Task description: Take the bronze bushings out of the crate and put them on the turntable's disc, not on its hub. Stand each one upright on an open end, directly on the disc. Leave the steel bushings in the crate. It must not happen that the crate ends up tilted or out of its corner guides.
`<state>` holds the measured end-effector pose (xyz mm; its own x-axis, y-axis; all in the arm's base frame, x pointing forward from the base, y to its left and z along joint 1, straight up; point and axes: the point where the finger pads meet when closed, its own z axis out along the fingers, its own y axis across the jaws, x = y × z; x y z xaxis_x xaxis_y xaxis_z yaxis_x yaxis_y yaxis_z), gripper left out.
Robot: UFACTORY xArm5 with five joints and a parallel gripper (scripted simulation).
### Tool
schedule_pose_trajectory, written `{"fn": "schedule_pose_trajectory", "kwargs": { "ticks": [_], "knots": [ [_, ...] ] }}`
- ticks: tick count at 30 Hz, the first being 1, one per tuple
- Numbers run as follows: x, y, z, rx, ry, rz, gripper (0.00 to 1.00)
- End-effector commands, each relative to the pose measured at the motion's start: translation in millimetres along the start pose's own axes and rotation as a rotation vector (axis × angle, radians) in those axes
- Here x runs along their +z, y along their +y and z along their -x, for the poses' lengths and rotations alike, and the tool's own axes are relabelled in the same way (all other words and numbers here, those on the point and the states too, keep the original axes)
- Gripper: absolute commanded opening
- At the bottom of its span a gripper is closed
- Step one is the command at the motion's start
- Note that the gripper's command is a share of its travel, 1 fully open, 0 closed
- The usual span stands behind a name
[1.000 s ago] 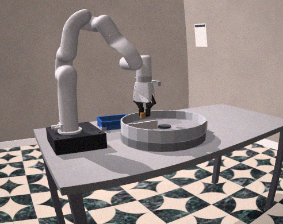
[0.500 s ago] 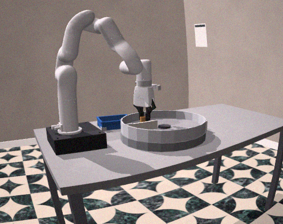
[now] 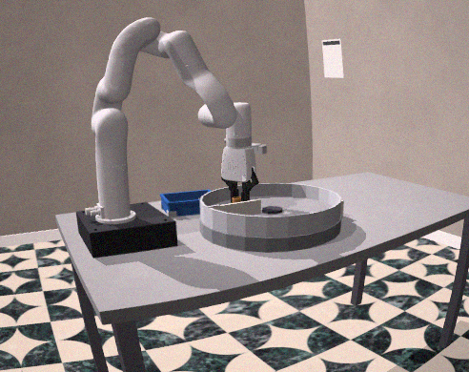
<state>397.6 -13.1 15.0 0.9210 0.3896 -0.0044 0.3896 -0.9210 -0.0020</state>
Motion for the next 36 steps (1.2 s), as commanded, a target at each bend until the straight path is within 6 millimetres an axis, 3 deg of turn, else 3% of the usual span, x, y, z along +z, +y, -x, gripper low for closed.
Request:
{"fn": "schedule_pose_trajectory", "kwargs": {
  "ticks": [1, 36],
  "knots": [
    [-0.8, 0.6, -1.3, 0.000, 0.003, 0.002, 0.00],
    [4.5, 0.7, -1.5, 0.000, 0.004, 0.002, 0.00]
  ]
}}
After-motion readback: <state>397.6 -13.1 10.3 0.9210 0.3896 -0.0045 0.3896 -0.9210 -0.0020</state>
